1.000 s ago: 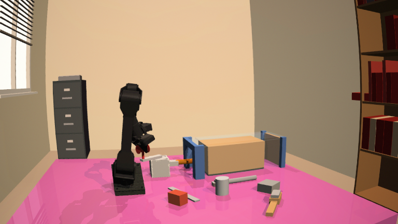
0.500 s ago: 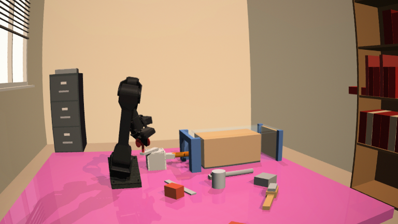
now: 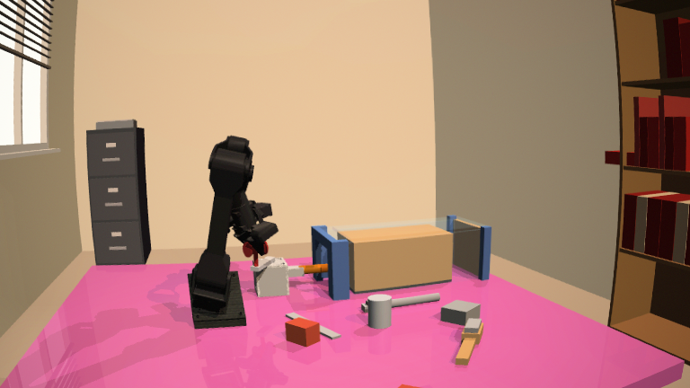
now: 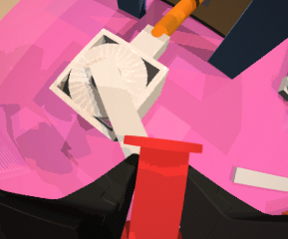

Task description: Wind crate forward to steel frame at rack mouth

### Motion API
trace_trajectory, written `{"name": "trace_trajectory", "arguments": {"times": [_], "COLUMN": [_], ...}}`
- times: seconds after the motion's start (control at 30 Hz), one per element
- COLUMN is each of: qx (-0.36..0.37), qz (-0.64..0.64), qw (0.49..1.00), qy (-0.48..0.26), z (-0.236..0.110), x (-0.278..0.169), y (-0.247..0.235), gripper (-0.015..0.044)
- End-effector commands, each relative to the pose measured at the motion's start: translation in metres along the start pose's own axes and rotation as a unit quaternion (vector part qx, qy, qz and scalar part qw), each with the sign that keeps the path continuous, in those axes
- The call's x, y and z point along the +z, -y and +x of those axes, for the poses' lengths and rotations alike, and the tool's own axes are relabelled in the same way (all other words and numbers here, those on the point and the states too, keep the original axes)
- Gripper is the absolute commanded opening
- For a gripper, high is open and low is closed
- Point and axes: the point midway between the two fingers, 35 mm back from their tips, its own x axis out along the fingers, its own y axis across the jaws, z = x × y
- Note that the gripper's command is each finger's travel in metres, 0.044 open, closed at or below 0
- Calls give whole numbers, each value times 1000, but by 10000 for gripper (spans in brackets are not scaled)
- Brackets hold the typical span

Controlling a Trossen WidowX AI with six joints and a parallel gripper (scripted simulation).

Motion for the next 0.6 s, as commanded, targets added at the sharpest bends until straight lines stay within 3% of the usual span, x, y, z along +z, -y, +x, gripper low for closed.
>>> {"name": "trace_trajectory", "arguments": {"times": [0.0,0.57], "qx": [-18,-18], "qz": [10,10], "qw": [1000,1000], "qy": [10,10], "z": [6,14], "x": [11,30], "y": [15,32], "gripper": [0,0]}}
